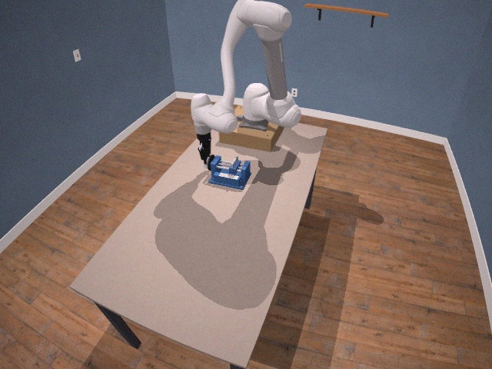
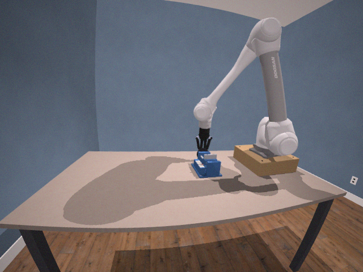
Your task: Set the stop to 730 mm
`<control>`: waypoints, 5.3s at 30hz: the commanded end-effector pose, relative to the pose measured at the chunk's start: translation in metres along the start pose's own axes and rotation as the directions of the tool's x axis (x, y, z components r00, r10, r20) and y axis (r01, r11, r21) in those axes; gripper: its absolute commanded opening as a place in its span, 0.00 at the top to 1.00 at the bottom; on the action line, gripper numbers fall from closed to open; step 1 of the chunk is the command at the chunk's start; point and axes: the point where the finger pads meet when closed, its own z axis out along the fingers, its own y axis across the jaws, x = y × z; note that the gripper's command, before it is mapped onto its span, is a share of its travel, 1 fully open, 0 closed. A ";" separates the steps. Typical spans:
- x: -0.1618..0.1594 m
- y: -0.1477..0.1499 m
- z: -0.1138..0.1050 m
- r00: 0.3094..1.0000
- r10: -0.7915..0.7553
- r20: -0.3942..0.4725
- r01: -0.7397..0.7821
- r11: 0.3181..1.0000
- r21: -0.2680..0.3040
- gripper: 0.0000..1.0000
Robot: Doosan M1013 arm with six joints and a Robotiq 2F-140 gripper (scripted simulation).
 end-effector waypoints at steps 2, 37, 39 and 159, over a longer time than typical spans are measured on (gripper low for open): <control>0.000 0.004 -0.002 1.000 0.000 0.000 0.000 1.000 0.000 0.96; 0.000 0.022 -0.029 1.000 0.000 0.000 0.000 1.000 0.000 0.96; 0.000 0.022 -0.033 1.000 0.000 0.000 0.000 1.000 0.000 0.96; 0.000 -0.004 -0.063 1.000 0.000 0.000 0.000 1.000 0.000 0.96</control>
